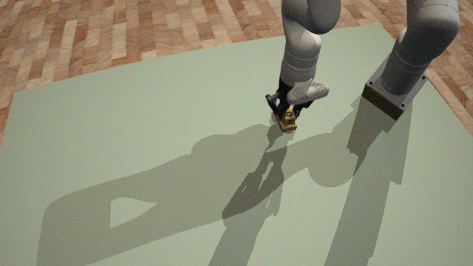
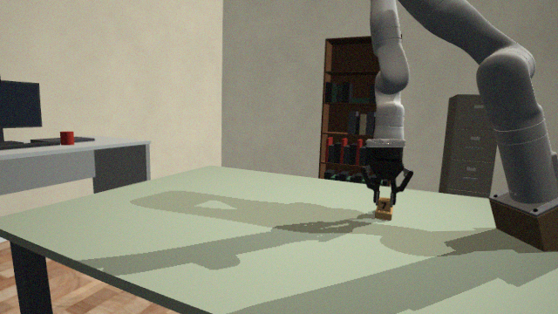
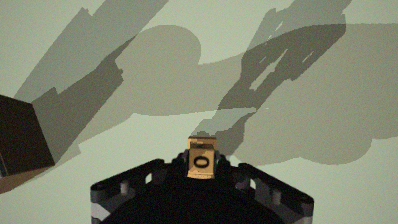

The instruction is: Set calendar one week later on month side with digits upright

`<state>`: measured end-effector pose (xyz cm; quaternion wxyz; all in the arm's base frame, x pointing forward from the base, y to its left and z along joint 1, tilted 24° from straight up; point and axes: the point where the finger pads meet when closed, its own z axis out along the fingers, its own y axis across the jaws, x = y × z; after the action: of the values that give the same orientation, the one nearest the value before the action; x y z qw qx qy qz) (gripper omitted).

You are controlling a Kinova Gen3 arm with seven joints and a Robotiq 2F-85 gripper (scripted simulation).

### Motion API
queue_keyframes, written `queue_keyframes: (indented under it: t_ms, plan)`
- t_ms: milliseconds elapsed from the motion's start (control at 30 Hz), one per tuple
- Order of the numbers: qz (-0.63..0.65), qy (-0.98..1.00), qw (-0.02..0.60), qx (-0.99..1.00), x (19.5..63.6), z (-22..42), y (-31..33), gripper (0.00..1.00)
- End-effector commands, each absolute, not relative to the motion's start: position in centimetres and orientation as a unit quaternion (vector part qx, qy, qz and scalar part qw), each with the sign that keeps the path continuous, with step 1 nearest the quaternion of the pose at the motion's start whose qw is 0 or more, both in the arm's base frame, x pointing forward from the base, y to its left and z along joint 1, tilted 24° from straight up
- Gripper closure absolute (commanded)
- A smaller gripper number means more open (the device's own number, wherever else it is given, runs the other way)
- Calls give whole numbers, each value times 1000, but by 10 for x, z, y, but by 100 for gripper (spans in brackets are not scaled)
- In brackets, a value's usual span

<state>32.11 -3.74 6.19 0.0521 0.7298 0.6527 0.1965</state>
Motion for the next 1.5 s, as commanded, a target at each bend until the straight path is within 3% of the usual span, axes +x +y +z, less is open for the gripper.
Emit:
queue_keyframes:
  t_ms: [0,1467]
  plan:
    - [198,650,52,732,321,61,-37,74]
    - [197,649,50,733,323,52,-35,74]
